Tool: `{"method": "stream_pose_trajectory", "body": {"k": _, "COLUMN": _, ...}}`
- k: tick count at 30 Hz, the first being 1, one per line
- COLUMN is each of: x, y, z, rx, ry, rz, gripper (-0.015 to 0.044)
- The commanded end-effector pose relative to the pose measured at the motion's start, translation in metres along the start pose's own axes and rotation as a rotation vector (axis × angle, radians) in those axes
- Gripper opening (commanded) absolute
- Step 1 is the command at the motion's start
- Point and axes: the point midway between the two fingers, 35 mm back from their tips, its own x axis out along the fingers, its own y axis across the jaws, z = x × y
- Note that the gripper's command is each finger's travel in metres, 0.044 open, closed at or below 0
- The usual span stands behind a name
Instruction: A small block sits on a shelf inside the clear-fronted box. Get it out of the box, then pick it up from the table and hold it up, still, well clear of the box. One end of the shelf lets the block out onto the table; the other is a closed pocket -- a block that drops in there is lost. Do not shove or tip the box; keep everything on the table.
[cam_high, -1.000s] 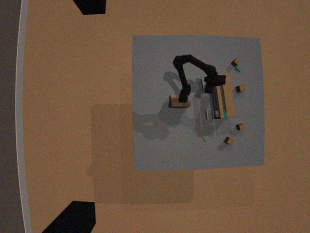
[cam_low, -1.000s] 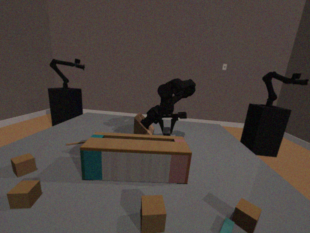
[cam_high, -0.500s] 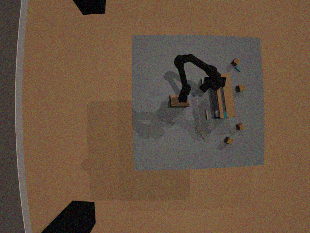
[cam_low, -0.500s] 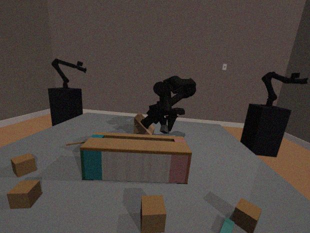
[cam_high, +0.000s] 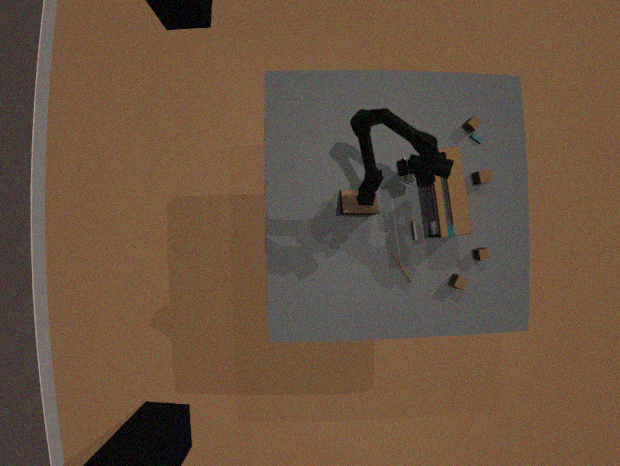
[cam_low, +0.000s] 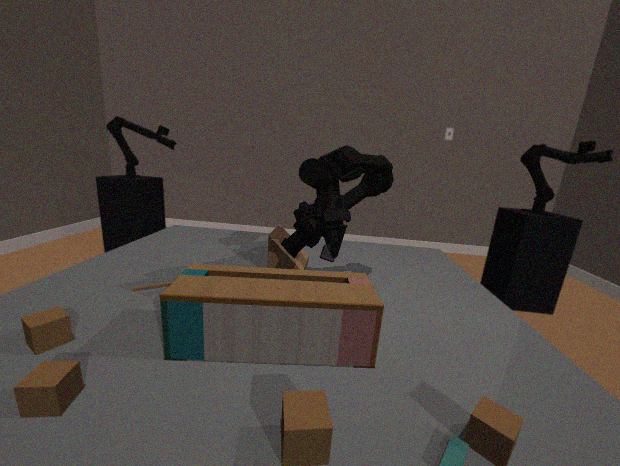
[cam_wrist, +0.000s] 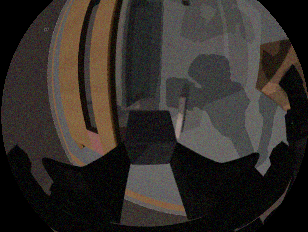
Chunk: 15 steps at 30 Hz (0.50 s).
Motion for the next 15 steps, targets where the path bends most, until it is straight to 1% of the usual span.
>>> {"method": "stream_pose_trajectory", "body": {"k": 1, "x": -0.004, "y": 0.004, "z": 0.0, "rx": 0.189, "ry": 0.017, "rz": 0.011, "gripper": 0.0}}
{"method": "stream_pose_trajectory", "body": {"k": 15, "x": -0.017, "y": 0.008, "z": 0.001, "rx": 0.786, "ry": 0.065, "rz": 0.03, "gripper": 0.0}}
